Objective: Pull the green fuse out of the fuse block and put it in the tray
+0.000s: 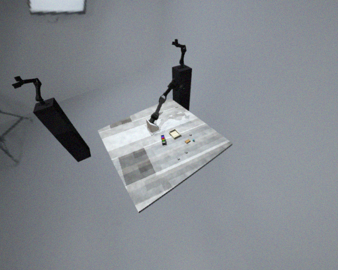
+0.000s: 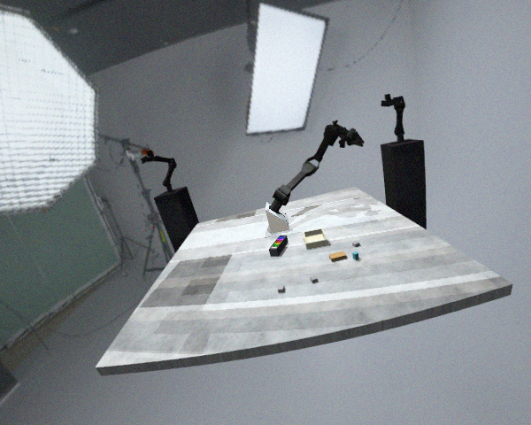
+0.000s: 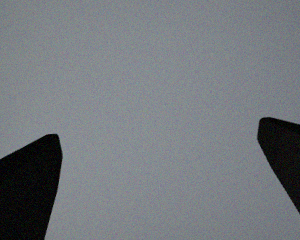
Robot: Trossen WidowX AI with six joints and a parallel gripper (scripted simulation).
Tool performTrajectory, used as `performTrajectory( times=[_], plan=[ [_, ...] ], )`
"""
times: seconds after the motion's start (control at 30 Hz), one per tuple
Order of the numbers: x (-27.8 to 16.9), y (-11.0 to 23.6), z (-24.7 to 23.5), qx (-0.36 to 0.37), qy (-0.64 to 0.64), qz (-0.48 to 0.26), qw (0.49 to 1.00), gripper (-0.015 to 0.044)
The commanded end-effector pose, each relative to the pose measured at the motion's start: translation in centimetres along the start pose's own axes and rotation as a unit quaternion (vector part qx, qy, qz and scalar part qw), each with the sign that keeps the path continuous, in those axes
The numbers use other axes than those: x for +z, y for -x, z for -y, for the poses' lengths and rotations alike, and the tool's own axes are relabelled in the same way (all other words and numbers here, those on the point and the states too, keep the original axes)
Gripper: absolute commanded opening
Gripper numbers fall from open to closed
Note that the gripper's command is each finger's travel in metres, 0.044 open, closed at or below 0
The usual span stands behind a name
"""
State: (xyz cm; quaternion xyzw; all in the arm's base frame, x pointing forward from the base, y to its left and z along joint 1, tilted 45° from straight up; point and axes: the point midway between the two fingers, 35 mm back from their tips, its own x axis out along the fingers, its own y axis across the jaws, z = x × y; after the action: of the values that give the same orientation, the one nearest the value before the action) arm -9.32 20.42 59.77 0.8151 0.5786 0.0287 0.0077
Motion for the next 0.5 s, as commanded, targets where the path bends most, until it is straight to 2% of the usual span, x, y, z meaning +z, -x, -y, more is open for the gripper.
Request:
performTrajectory(
  times=[0.0,0.1,0.23,0.37,0.47],
  plan=[
    [-0.1,0.0,-0.1,-0.001,-0.004,-0.001,1.000,0.0374],
    [-0.9,0.2,-1.2,-0.015,-0.057,-0.009,0.998,0.0295],
    [-3.2,0.8,-5.1,-0.052,-0.212,-0.034,0.975,0.0190],
    [-4.9,1.2,-10.3,-0.073,-0.383,-0.057,0.919,0.0085],
    [-5.7,1.5,-14.5,-0.086,-0.503,-0.075,0.857,0.0074]
  ],
)
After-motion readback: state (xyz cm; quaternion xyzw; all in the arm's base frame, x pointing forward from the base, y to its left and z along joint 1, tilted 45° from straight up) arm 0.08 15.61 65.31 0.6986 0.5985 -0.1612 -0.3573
